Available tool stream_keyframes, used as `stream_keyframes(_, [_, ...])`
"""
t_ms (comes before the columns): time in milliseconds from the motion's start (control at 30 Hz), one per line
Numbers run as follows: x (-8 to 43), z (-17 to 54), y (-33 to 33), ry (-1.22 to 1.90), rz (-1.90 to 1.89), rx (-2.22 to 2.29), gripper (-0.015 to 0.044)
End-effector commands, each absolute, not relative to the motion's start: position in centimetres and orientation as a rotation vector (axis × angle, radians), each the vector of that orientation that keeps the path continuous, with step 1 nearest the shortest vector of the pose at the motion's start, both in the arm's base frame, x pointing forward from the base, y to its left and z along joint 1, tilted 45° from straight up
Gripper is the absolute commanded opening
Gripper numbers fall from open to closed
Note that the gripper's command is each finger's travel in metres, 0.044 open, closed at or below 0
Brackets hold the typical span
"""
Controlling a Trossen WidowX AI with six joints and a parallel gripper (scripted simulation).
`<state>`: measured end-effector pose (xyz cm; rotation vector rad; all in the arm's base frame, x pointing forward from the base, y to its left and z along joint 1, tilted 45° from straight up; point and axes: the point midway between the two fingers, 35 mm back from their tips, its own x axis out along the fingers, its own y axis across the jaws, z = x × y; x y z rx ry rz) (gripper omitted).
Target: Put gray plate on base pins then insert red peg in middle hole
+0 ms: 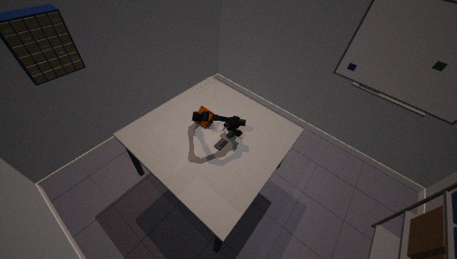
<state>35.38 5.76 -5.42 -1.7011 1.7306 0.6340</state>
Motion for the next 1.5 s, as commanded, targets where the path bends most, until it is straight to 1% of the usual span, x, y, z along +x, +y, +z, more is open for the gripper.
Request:
stream_keyframes(0, [35.4,-5.4,5.8,1.728,0.641,-1.706,0.0000])
stream_keyframes(600, [35.7,-2.6,9.7,1.680,0.693,-1.691,0.0000])
stream_keyframes(1467, [34.5,3.5,15.1,1.729,0.647,-1.702,0.0000])
